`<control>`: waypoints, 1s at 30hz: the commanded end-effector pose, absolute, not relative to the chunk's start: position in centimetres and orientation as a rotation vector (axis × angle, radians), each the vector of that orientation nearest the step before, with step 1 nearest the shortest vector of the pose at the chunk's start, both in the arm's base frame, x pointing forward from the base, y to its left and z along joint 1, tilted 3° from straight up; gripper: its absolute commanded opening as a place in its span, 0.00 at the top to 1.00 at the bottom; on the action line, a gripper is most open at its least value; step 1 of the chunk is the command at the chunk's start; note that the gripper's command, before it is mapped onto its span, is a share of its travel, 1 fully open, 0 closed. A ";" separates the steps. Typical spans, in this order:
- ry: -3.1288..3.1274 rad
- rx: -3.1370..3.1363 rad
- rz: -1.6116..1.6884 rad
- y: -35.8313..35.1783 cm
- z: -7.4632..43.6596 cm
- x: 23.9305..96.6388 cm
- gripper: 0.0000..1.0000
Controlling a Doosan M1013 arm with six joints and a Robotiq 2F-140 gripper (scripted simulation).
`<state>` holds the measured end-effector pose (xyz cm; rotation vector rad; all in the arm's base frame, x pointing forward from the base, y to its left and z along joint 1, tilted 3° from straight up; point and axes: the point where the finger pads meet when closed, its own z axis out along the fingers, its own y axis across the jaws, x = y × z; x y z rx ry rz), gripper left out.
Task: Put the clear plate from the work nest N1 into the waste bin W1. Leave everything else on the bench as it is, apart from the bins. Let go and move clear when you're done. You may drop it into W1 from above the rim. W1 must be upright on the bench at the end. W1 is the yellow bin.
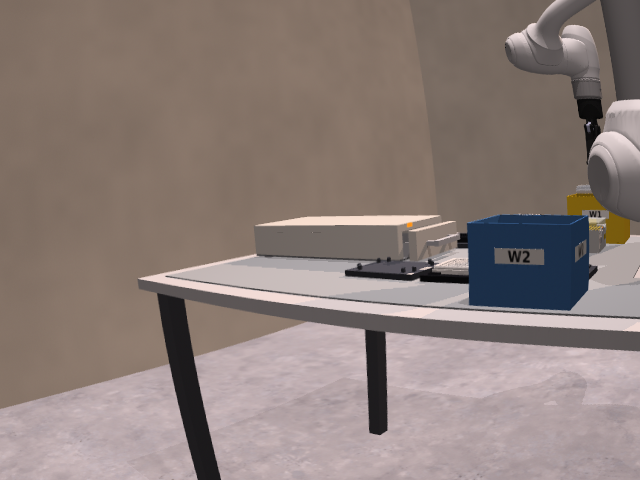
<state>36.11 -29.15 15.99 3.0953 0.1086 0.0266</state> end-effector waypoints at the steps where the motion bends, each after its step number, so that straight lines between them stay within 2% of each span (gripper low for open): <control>1: 0.109 3.098 0.030 -29.2 15.1 36.1 0.90; 30: 0.109 3.098 0.030 -29.3 12.5 36.1 0.90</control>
